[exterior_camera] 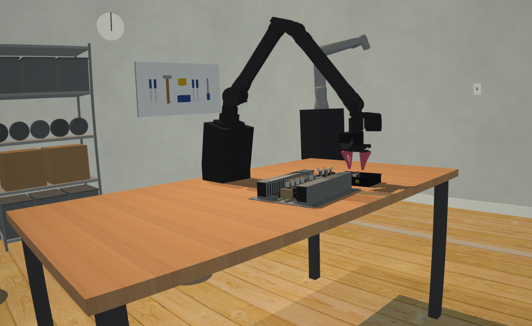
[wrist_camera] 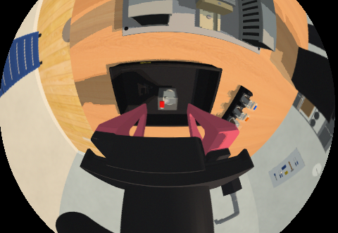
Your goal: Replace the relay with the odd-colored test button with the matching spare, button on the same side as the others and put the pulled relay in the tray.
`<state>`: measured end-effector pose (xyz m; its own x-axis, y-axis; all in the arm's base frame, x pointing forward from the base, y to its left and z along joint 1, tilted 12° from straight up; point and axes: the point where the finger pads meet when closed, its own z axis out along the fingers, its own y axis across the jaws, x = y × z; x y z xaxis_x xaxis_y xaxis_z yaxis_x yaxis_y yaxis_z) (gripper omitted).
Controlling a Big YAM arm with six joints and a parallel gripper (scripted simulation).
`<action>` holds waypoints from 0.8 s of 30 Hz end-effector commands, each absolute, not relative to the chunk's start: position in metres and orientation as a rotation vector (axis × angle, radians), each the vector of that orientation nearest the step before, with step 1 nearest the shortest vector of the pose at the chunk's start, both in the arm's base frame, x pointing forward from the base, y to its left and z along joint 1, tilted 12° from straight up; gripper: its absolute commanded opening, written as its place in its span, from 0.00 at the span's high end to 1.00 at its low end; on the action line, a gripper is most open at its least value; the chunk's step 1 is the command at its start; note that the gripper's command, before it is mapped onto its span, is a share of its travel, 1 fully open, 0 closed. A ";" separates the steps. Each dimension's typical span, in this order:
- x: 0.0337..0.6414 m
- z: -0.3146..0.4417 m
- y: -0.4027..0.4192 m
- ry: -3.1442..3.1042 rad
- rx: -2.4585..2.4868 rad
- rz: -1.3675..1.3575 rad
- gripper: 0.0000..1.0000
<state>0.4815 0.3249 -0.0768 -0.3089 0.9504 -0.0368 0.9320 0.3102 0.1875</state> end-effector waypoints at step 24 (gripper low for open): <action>0.474 0.014 0.331 2.406 1.759 0.239 0.41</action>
<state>0.4681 0.3254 0.0082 -0.3101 0.9503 -0.0295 0.9286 0.3093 0.2052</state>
